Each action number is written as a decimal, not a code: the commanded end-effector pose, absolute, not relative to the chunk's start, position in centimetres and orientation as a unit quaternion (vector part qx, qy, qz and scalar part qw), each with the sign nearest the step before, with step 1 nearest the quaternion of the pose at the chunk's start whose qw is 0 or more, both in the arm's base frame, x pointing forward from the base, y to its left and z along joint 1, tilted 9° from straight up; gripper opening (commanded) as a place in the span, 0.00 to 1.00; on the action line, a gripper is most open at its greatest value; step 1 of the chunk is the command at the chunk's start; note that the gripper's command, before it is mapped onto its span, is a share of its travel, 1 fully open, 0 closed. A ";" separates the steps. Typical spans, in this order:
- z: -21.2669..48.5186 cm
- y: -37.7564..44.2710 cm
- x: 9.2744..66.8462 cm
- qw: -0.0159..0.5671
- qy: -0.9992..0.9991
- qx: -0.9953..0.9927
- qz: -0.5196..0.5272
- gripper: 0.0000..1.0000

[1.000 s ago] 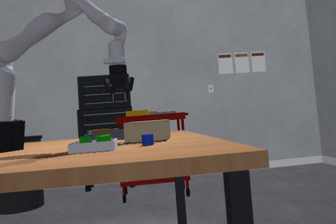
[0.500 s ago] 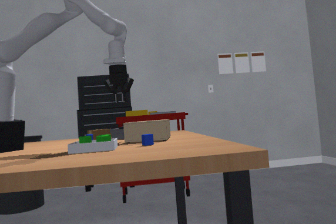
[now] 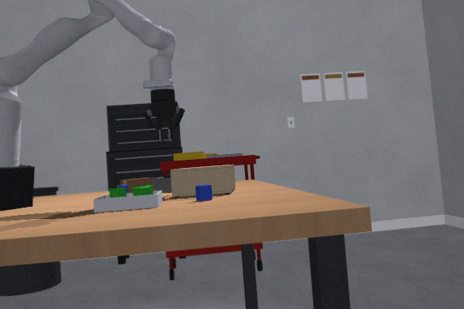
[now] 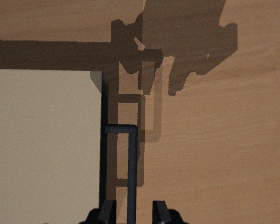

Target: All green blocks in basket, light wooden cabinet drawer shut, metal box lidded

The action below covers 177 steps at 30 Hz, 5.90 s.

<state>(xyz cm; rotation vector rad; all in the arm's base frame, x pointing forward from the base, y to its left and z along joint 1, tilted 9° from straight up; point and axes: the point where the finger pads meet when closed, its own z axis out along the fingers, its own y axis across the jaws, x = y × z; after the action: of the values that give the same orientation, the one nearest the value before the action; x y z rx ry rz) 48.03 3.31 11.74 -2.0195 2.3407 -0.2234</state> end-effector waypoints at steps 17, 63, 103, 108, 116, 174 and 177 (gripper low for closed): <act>11.2 3.3 48.2 0.022 0.755 -0.651 -0.072 0.30; 2.8 2.6 49.3 0.022 0.755 -0.651 -0.072 0.30; 2.6 2.6 49.4 0.022 0.755 -0.651 -0.072 0.30; 2.5 2.6 49.4 0.022 0.755 -0.651 -0.072 0.30; 2.1 2.6 49.5 0.022 0.755 -0.651 -0.072 0.30; -0.2 2.4 49.8 0.022 0.755 -0.651 -0.072 0.30; -0.2 2.4 49.8 0.022 0.755 -0.651 -0.072 0.30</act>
<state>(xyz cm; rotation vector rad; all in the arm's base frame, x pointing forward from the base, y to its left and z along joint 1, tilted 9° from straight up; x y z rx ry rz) 49.72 2.36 -0.30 -2.0194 2.3408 -0.2227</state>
